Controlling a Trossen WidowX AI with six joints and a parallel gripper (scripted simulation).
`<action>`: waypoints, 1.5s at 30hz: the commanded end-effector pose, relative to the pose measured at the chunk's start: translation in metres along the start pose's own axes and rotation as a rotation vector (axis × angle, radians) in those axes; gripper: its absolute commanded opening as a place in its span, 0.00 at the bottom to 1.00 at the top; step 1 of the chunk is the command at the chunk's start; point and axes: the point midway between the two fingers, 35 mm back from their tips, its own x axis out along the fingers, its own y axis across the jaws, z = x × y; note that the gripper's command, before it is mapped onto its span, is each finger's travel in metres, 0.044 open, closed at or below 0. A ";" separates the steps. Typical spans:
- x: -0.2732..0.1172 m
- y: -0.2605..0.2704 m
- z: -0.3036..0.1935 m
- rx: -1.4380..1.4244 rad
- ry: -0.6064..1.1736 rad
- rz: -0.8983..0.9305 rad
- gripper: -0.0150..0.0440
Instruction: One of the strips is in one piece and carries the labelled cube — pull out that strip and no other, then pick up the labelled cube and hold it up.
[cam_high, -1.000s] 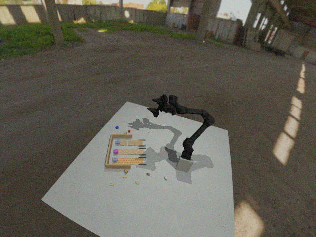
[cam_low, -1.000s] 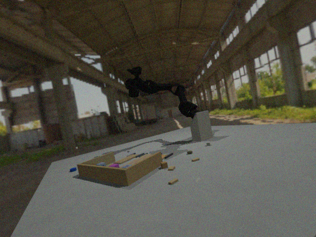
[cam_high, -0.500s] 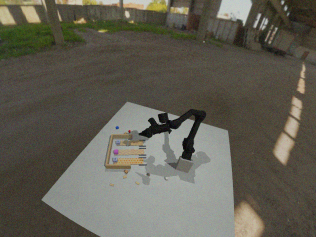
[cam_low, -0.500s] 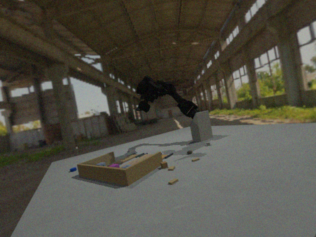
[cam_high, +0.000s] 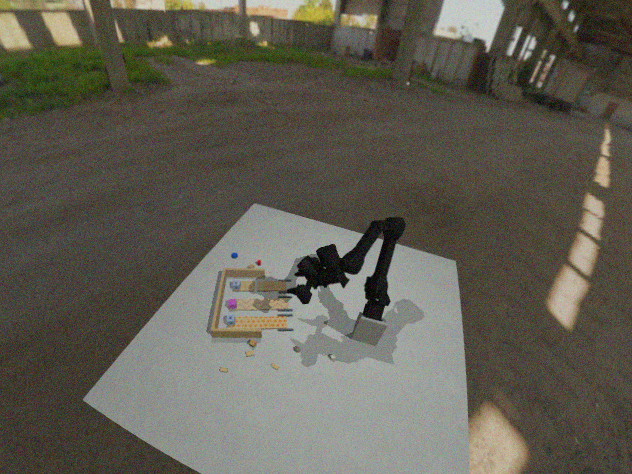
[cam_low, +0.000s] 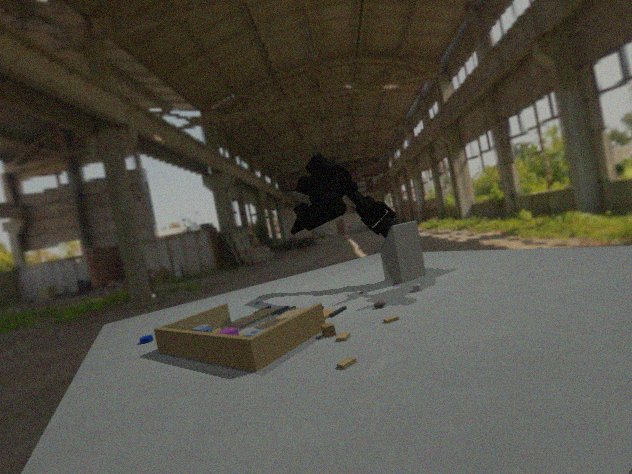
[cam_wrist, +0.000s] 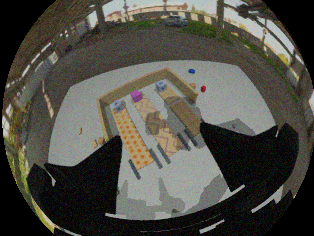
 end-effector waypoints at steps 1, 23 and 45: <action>0.000 0.000 -0.003 -0.019 0.006 -0.008 0.93; 0.048 0.032 -0.006 -0.158 0.297 0.062 0.53; 0.103 0.055 -0.066 -0.360 0.950 0.152 0.25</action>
